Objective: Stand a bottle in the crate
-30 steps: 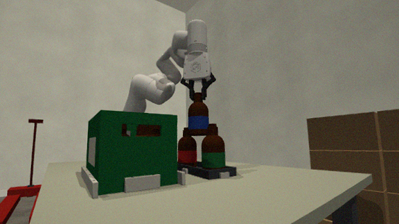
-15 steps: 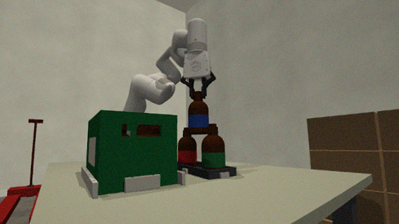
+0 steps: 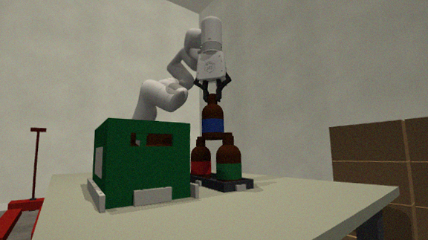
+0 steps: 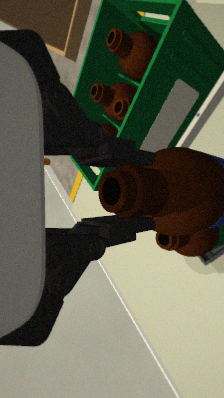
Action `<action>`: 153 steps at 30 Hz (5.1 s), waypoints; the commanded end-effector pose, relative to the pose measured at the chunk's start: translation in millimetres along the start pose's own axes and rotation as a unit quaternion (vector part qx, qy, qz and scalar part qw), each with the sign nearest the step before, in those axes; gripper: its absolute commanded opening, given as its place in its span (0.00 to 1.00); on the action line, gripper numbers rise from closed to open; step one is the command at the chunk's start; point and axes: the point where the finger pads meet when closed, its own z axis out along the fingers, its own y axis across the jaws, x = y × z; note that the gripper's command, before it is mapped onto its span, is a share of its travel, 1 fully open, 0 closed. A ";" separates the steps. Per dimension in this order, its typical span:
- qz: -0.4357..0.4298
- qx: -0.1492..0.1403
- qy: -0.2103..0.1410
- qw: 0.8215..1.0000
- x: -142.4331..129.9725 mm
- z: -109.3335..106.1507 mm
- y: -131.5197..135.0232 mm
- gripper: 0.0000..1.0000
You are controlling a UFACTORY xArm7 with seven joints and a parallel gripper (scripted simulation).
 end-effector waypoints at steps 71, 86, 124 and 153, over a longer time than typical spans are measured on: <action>0.000 -0.001 -0.001 1.000 -0.1 -43.3 0.5 0.00; 0.000 -0.001 -0.001 1.000 -0.1 -44.6 0.4 0.00; 0.000 -0.001 -0.001 1.000 -5.1 -44.6 -11.1 0.00; 0.000 -0.001 -0.001 1.000 -21.5 -44.5 -49.7 0.00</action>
